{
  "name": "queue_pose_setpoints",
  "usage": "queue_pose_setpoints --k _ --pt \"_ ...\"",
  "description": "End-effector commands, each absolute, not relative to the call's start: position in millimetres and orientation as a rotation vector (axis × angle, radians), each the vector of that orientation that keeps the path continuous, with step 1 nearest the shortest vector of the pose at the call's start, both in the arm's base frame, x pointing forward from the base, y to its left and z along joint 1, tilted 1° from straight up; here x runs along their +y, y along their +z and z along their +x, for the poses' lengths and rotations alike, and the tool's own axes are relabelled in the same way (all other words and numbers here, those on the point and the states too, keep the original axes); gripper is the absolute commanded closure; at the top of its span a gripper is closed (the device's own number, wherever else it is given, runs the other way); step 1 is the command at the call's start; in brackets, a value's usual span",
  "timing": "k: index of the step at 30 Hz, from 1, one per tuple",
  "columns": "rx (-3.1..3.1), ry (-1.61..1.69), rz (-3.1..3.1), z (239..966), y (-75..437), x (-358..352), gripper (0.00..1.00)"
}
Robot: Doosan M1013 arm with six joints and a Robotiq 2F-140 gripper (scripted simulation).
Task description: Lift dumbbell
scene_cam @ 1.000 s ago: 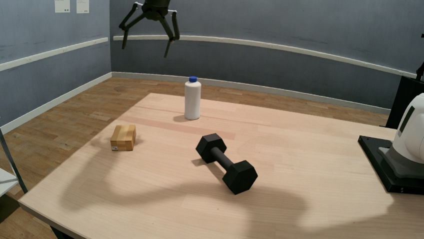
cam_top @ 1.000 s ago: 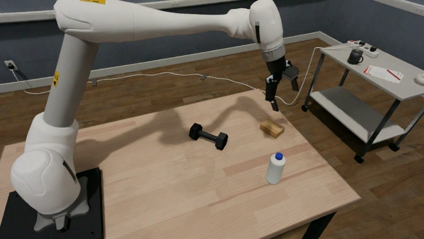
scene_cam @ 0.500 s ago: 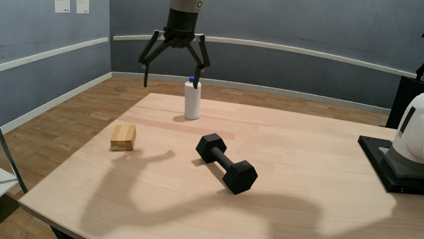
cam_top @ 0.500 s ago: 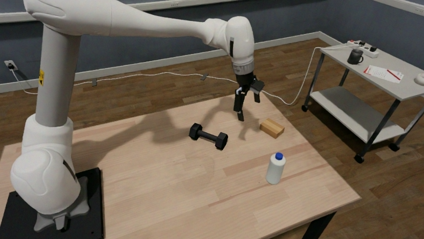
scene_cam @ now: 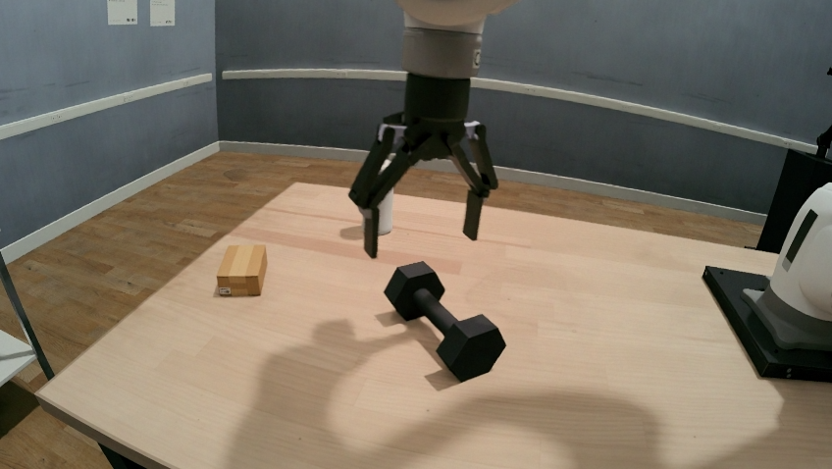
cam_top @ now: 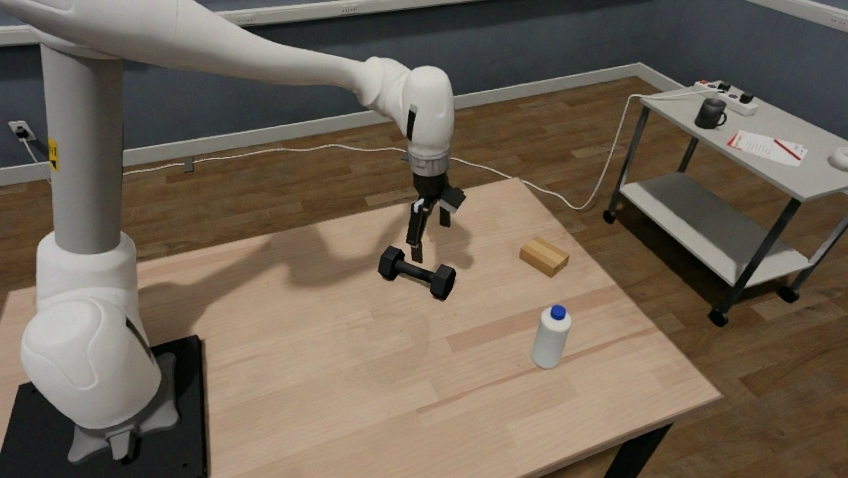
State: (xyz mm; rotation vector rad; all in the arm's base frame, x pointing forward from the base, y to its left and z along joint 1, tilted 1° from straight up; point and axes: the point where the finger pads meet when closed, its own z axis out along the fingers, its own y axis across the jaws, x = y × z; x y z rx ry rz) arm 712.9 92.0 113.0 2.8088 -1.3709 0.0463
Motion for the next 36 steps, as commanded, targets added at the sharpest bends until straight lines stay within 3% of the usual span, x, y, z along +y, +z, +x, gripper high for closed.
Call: queue_pose_setpoints --k 1,6,9,15,36 --pt "-1.329 -0.007 2.831 681 102 103 0.00" --pt "-1.327 -0.008 2.832 680 93 104 0.00" --pt "-1.327 -0.009 2.832 678 48 103 0.00" --pt "-1.327 -0.009 2.832 677 3 103 0.00" --pt "-1.327 -0.007 2.833 678 2 103 0.00"
